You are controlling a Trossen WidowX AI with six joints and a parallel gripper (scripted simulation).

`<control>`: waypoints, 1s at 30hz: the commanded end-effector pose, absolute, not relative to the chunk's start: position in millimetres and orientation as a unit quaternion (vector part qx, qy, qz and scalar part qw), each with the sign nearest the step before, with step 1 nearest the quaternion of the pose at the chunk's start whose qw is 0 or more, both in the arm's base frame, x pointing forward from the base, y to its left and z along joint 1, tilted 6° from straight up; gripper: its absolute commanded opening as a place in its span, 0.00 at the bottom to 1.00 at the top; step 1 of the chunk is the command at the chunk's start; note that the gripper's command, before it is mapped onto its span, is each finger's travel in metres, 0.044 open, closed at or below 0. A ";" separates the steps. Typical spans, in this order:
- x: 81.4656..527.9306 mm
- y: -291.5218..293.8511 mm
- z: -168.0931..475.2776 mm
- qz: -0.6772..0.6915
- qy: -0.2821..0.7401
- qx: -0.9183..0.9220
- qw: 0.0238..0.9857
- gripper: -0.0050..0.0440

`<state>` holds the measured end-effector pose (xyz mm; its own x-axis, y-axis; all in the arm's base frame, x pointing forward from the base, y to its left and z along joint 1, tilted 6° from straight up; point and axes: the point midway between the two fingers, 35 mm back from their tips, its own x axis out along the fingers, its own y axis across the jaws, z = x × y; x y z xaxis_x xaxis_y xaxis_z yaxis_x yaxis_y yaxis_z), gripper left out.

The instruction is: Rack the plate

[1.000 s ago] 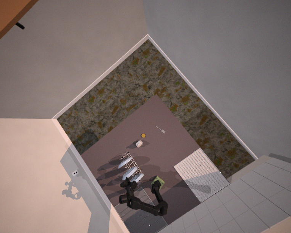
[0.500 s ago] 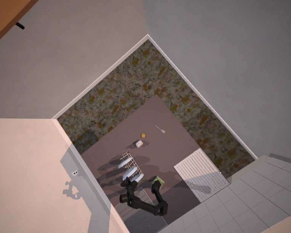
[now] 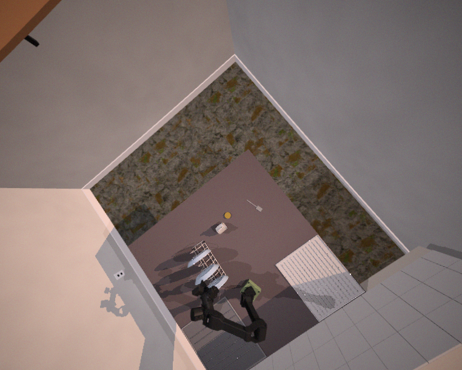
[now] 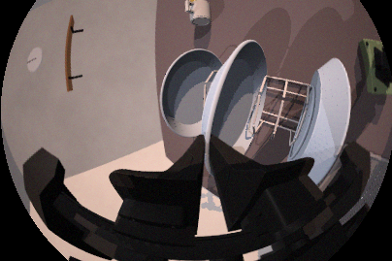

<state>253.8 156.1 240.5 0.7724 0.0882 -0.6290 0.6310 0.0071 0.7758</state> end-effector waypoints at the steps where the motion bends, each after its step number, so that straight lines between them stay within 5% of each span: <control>1: 253.8 155.7 242.8 -0.199 0.264 0.678 0.656 0.10; 30: 255.2 156.2 225.5 -0.199 0.264 0.678 0.656 0.10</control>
<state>254.4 155.9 224.9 0.7746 0.0902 -0.6259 0.6281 0.0054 0.7781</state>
